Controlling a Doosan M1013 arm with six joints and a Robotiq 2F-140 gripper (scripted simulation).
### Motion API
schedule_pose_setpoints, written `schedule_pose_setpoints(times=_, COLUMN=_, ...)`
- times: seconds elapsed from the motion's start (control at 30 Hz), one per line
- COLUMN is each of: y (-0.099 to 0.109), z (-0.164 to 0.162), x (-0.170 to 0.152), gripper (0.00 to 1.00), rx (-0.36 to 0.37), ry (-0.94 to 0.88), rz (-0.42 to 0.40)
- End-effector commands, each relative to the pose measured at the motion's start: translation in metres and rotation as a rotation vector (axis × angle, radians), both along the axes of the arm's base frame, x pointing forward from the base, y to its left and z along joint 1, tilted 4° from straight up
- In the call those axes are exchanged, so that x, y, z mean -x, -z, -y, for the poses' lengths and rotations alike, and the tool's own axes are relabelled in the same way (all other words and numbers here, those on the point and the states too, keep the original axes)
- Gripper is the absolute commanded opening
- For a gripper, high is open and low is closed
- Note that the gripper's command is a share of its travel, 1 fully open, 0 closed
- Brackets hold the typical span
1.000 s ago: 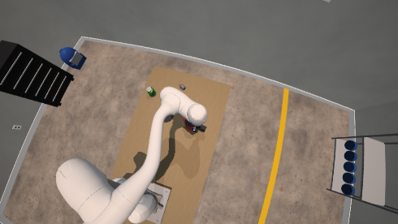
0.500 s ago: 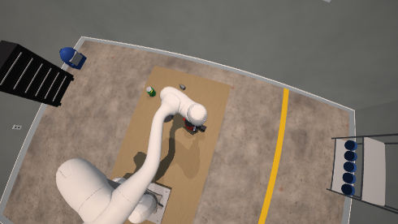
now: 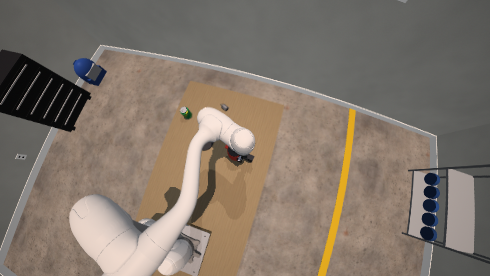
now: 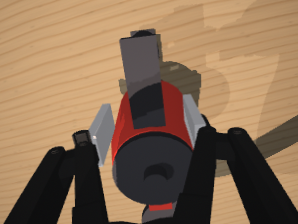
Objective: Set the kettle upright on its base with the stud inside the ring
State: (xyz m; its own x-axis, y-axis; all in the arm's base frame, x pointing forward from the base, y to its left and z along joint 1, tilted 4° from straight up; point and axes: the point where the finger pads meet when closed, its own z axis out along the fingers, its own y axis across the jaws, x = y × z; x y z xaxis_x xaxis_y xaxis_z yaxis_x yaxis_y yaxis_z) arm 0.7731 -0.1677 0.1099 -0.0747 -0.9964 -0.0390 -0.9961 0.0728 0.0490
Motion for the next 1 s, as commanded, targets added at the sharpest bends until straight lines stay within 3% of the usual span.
schedule_pose_setpoints(times=0.0, y=0.000, z=0.000, x=0.000, gripper=0.52, rx=0.000, ry=0.000, rz=0.002)
schedule_pose_setpoints(times=0.5, y=0.033, z=-0.001, x=0.001, gripper=0.52, rx=0.000, ry=0.000, rz=0.002)
schedule_pose_setpoints(times=0.97, y=0.043, z=-0.002, x=0.002, gripper=0.52, rx=0.000, ry=0.000, rz=0.002)
